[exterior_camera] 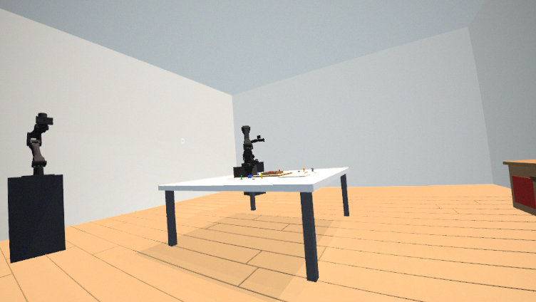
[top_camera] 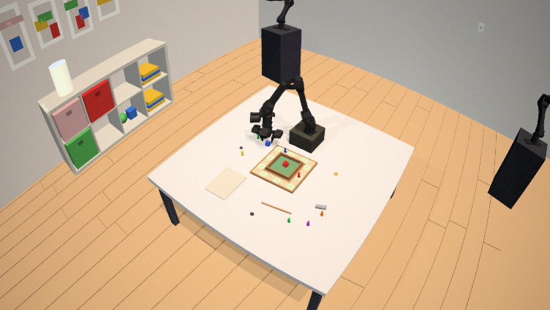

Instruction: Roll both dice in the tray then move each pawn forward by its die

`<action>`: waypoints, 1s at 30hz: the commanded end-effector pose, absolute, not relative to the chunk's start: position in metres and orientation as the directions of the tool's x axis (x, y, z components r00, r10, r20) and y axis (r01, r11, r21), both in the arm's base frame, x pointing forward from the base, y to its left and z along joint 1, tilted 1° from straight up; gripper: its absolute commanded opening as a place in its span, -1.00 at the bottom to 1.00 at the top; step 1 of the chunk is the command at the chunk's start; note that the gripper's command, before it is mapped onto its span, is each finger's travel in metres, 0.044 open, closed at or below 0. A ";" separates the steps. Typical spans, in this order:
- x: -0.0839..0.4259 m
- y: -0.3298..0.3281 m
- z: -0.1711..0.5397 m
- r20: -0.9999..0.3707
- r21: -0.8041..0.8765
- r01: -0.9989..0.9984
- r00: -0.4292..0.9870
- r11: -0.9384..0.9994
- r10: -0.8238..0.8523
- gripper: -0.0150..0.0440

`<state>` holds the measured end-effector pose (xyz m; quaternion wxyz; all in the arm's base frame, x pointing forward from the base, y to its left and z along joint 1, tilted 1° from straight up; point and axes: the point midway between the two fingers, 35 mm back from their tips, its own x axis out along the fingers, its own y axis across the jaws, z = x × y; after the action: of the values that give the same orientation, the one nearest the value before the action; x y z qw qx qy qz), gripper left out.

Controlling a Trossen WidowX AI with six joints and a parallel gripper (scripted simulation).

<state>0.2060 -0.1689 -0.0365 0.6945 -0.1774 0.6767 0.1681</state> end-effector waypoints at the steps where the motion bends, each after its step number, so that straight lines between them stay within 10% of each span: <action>1: 0.203 -0.167 -0.045 -1.000 -0.009 -0.478 0.019 0.879 0.000 0.44; 9: 0.203 -0.167 -0.055 -1.000 -0.009 -0.478 0.019 0.878 0.000 0.44; 15: 0.203 -0.167 -0.055 -1.000 -0.009 -0.478 0.019 0.878 0.000 -0.09; 30: 0.205 -0.171 -0.021 -1.000 -0.010 -0.478 0.020 0.878 -0.001 -0.49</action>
<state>0.2011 -0.1660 -0.0383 0.6886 -0.1694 0.6826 0.1768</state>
